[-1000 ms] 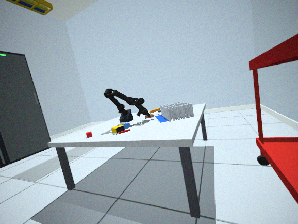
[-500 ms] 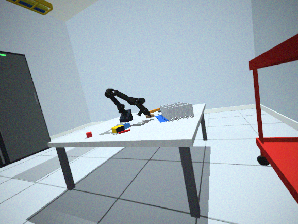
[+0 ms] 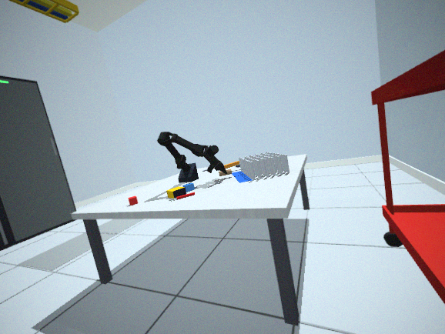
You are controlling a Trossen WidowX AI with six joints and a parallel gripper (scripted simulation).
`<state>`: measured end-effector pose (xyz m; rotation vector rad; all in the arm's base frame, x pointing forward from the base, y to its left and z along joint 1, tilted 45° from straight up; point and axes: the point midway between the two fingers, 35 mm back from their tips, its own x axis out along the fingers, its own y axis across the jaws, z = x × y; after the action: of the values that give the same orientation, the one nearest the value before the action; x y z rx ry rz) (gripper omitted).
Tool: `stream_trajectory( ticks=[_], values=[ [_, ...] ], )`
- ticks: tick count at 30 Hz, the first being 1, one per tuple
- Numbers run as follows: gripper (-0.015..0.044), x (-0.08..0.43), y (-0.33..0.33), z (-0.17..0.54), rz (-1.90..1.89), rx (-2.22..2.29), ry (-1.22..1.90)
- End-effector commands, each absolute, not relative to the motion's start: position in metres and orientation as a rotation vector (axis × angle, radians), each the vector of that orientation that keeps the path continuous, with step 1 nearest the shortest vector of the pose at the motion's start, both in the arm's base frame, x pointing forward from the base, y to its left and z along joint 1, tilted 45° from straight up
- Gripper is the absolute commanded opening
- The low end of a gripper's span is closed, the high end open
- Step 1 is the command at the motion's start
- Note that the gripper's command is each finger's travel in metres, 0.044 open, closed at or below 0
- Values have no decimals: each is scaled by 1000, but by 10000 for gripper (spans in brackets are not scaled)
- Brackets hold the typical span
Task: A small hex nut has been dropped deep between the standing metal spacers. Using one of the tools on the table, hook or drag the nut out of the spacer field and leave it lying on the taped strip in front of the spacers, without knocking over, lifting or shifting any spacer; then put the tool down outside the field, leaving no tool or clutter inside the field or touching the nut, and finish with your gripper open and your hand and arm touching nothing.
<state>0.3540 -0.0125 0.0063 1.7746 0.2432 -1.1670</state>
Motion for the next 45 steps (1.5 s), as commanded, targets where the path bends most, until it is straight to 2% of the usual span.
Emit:
stream_trajectory(
  ticks=[1,45],
  values=[
    [0,359,-11,6,-1164,1782,236],
    [0,381,3,-4,-1162,1784,236]
  ],
)
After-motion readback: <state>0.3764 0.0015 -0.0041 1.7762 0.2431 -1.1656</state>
